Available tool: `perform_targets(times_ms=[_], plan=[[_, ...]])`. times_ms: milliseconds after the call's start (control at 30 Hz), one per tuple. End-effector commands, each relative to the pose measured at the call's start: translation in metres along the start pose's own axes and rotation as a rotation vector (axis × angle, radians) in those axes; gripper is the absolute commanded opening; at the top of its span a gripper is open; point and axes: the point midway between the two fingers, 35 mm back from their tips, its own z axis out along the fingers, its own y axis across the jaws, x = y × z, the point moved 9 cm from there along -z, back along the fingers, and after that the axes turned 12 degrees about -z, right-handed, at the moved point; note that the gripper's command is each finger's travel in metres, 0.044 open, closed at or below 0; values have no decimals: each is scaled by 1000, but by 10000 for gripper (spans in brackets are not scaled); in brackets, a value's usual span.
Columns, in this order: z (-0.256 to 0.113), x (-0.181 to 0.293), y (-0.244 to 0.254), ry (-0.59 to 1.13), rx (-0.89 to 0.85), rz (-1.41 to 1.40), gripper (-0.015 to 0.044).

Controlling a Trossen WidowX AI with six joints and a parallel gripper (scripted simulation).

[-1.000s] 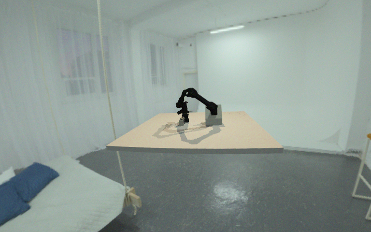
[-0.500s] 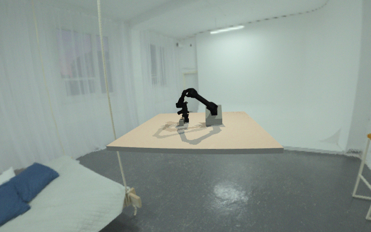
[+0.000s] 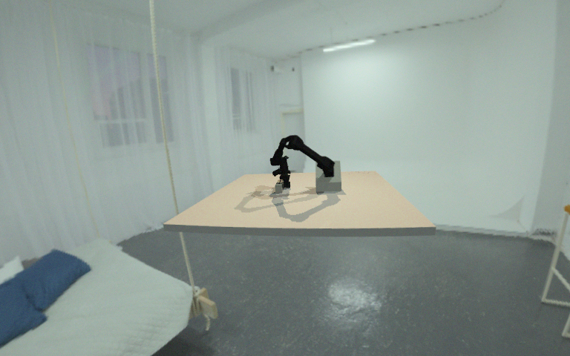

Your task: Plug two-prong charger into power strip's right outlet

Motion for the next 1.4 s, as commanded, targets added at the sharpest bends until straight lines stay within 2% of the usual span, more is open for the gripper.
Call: perform_targets(times_ms=[0, 100, 667, 1367], plan=[[0, -1, 0, -2, 1, -2, 0], [0, -1, 0, -2, 1, -2, 0], [0, -1, 0, -2, 1, -2, 440], [0, 6, 1, -13, 3, -9, 440]])
